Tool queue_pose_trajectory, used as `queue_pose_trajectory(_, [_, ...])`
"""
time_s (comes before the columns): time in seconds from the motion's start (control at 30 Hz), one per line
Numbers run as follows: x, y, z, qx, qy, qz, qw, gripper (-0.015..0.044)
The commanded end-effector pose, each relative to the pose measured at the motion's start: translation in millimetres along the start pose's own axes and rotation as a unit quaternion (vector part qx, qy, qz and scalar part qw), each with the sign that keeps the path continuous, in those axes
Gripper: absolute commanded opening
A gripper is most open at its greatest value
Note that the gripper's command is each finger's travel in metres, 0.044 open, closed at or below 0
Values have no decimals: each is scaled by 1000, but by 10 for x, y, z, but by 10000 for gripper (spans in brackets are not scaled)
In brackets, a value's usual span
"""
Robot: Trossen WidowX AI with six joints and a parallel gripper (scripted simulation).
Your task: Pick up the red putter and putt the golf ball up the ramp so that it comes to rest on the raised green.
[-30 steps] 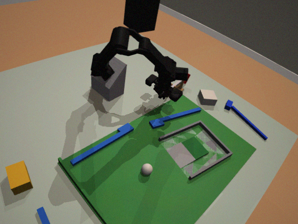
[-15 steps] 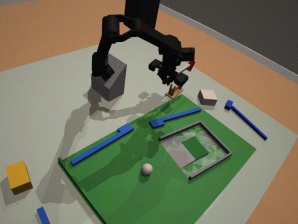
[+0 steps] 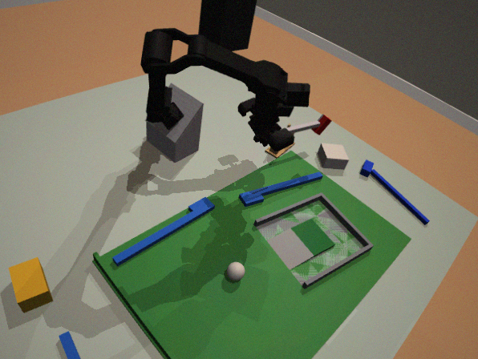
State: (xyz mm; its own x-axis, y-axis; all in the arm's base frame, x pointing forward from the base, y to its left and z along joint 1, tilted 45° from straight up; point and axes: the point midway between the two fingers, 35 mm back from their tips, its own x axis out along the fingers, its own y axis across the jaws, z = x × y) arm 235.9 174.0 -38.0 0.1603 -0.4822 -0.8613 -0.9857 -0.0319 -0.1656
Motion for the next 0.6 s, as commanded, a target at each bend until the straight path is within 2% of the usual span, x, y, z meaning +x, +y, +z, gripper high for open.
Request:
queue_pose_trajectory(0.0, [-88, -147, -204, 70, 3, -5, 998, 0])
queue_pose_trajectory(0.27, [-272, -437, -746, 232, 15, -20, 972, 0])
queue_pose_trajectory(0.57, [-478, -647, -1426, 410, 31, -45, 911, 0])
